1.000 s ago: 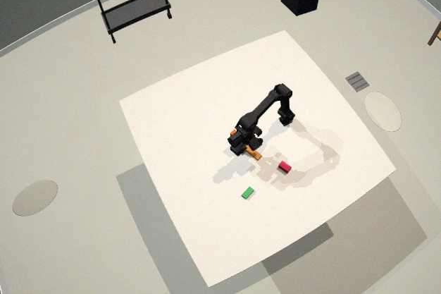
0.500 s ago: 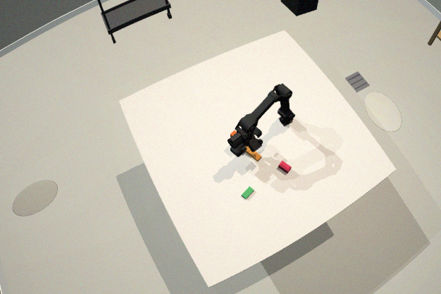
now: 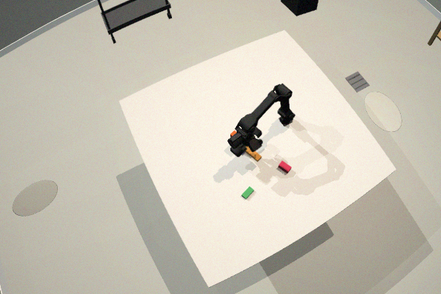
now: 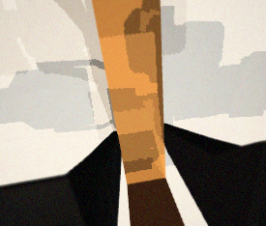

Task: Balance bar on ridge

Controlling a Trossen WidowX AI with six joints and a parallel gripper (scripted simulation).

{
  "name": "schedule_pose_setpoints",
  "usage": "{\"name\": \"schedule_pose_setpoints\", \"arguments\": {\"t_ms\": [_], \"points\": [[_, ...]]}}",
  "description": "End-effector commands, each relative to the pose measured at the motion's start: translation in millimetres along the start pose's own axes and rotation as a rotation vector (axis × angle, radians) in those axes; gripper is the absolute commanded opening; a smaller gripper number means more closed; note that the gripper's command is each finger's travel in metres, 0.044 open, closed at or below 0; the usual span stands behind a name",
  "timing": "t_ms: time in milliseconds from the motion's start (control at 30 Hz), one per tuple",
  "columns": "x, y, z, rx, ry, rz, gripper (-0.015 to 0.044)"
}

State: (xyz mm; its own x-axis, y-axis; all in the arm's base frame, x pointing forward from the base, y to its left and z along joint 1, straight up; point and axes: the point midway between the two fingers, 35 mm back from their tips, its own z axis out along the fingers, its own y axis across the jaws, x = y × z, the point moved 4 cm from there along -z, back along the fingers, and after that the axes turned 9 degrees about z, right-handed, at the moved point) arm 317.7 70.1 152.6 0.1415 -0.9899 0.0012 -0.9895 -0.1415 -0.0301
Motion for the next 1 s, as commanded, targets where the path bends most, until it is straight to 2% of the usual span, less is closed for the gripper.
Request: {"name": "schedule_pose_setpoints", "arguments": {"t_ms": [0, 967], "points": [[-0.2, -0.4, 0.3, 0.003, -0.004, 0.002, 0.0000], [-0.1, -0.5, 2.7, 0.003, -0.004, 0.002, 0.0000]]}}
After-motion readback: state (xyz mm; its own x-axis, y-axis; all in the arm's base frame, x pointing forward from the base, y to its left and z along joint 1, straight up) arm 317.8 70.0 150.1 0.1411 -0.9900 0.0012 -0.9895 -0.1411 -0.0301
